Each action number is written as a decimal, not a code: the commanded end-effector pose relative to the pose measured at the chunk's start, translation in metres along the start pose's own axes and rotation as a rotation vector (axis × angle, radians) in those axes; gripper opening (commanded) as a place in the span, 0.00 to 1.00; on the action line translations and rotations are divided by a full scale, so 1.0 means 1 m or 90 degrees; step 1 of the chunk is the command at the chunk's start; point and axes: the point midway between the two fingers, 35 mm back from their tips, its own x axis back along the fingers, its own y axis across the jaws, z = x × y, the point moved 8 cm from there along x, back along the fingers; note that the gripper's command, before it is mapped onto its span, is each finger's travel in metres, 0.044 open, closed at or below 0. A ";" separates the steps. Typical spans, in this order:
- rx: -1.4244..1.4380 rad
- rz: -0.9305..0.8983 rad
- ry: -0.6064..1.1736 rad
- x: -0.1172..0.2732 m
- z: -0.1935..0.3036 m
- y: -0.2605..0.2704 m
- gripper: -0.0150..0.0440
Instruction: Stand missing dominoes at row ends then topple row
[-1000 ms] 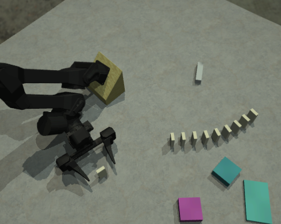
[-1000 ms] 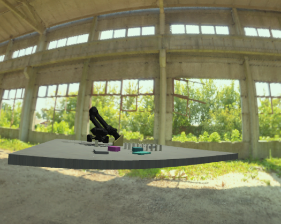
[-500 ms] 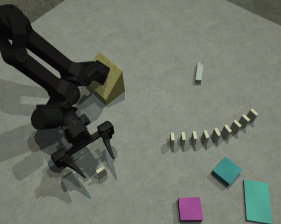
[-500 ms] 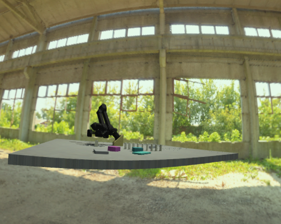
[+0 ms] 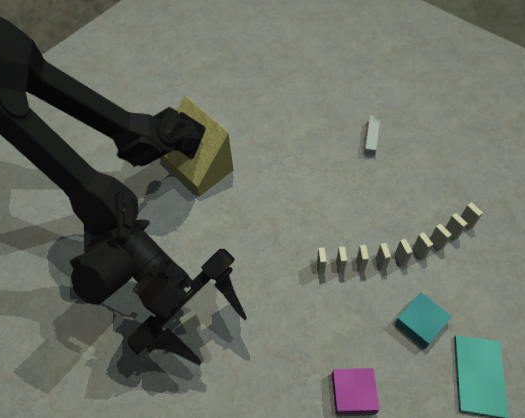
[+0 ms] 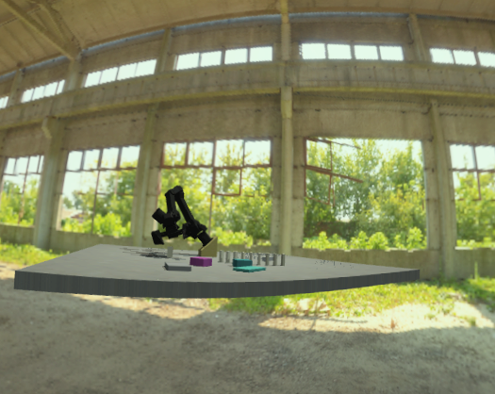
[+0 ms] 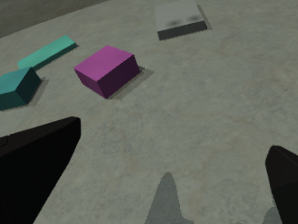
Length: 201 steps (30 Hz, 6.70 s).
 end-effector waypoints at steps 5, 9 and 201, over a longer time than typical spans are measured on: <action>-0.078 -0.016 0.328 -0.028 -0.035 0.022 1.00; -0.065 0.034 0.509 -0.021 -0.052 0.030 1.00; -0.238 0.388 0.642 -0.029 -0.048 0.189 0.25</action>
